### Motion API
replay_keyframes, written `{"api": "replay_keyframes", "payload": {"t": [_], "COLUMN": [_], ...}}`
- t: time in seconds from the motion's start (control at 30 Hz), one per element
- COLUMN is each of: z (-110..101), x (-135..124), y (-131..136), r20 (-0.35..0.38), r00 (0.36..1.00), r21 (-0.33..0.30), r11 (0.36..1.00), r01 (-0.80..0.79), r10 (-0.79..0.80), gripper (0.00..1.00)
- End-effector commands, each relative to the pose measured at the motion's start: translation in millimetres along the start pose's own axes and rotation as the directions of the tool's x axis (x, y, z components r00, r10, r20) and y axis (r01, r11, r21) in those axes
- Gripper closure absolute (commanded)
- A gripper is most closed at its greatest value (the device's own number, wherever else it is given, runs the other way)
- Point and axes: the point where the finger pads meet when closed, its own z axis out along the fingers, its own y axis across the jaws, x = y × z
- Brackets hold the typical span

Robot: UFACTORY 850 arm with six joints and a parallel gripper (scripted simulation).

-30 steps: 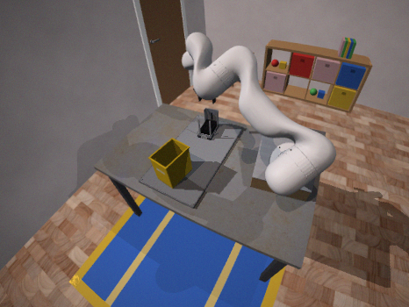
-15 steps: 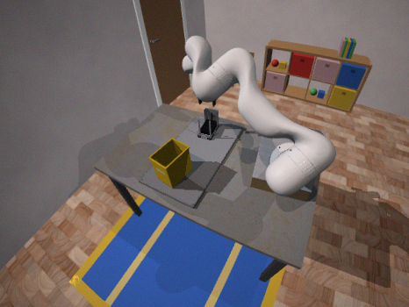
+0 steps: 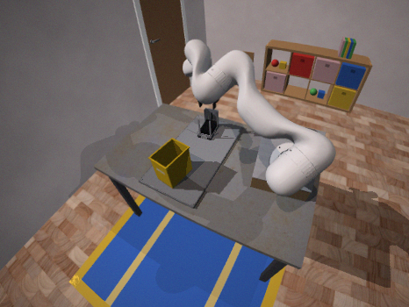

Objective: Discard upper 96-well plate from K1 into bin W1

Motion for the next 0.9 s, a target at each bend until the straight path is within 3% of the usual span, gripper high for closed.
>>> {"api": "replay_keyframes", "payload": {"t": [0.0, 0.87], "z": [6.6, 43.2], "x": [0.3, 0.3], "y": [-0.9, -0.9], "r20": [-0.001, -0.001], "r00": [1.0, 1.0], "r21": [0.002, 0.002], "r11": [1.0, 1.0], "r01": [0.001, 0.001], "r10": [-0.001, -0.001], "gripper": [0.0, 0.0]}}
